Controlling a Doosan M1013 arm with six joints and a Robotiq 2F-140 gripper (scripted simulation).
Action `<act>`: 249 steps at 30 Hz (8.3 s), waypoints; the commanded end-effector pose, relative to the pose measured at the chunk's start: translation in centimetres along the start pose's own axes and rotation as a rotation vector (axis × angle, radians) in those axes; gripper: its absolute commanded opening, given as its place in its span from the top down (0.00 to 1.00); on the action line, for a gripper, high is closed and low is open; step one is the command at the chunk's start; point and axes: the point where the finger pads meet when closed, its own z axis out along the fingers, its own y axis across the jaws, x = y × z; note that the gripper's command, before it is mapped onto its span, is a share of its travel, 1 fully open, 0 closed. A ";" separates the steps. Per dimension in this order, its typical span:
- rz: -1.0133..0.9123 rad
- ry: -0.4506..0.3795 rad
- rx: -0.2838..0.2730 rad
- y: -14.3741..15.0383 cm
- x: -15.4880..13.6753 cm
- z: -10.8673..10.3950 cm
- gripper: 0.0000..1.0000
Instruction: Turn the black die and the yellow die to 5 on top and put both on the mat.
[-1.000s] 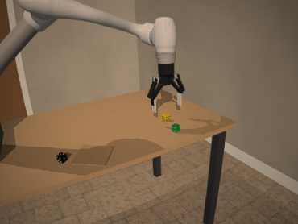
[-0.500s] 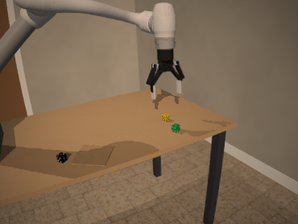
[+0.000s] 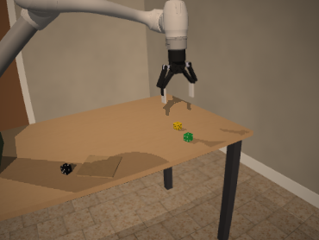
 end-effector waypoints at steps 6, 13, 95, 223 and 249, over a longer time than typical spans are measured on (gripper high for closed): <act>0.002 0.006 -0.001 0.1 0.2 -0.4 0.00; 0.002 0.006 -0.001 0.1 0.2 -0.4 0.00; 0.968 0.005 0.002 54.3 8.5 -0.1 0.00; -2.174 0.002 -0.007 54.3 8.5 3.2 0.65; -2.174 0.002 -0.007 54.3 8.5 3.2 0.65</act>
